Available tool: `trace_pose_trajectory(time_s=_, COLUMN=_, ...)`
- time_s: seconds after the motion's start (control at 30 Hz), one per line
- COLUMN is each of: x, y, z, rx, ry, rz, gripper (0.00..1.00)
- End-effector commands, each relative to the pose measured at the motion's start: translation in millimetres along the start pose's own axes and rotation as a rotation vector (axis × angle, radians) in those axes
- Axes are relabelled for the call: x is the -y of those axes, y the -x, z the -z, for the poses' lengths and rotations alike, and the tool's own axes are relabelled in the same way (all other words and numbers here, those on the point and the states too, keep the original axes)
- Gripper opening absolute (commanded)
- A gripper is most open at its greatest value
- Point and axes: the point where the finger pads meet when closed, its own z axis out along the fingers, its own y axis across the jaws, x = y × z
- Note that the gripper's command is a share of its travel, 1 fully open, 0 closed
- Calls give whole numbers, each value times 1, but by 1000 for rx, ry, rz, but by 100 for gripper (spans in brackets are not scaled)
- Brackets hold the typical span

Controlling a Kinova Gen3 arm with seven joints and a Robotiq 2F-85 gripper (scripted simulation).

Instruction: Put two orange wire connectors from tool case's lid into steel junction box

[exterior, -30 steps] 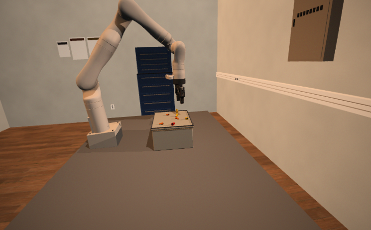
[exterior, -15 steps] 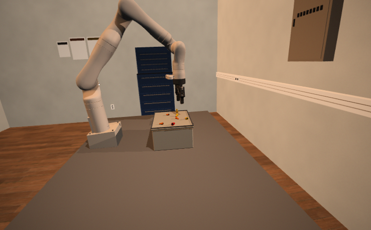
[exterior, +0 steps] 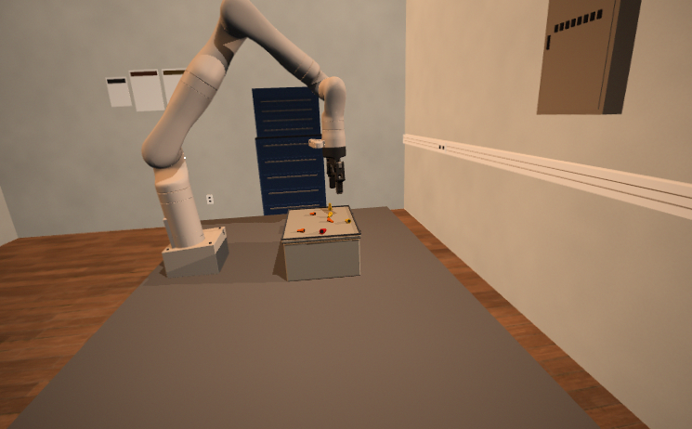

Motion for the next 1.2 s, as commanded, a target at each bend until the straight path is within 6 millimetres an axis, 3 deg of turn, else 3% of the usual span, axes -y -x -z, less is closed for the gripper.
trace_pose_trajectory(time_s=0.0, x=0, y=1, z=1, rx=2, ry=0, rz=0, gripper=100)
trace_pose_trajectory(time_s=0.7, x=1, y=-1, z=4, rx=1, ry=2, rz=32, gripper=100)
trace_pose_trajectory(time_s=1.17, x=10, y=-14, z=26, rx=-1, ry=19, rz=311, gripper=100)
